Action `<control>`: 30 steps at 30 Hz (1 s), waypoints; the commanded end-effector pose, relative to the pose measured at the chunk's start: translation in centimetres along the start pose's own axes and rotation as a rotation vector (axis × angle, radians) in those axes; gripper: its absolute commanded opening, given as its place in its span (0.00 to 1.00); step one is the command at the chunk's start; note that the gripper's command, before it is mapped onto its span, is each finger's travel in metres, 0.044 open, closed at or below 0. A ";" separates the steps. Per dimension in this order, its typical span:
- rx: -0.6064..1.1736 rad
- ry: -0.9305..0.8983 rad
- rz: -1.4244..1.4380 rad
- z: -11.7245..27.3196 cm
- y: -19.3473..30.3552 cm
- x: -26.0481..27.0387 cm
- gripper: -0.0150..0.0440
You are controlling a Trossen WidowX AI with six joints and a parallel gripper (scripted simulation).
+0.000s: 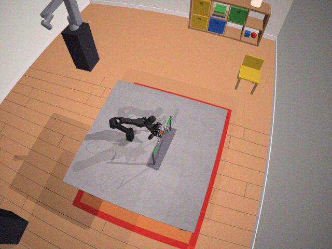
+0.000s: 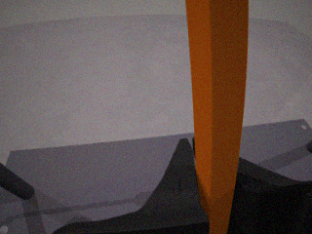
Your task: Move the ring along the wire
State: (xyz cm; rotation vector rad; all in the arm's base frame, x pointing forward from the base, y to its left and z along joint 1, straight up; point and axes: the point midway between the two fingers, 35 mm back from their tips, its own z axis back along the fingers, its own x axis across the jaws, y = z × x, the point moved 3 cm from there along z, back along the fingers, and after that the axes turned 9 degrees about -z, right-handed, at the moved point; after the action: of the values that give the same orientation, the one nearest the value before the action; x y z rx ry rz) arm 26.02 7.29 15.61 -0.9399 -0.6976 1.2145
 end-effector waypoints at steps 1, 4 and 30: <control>0.015 -0.025 -0.051 0.0 0.2 1.2 0.00; 0.018 -0.037 -0.075 0.1 0.3 1.8 0.00; 0.018 -0.056 -0.134 0.7 0.4 5.2 0.00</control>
State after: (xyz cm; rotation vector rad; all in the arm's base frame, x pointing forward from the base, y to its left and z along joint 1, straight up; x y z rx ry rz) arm 26.29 12.10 15.48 -0.8316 -0.7869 1.1345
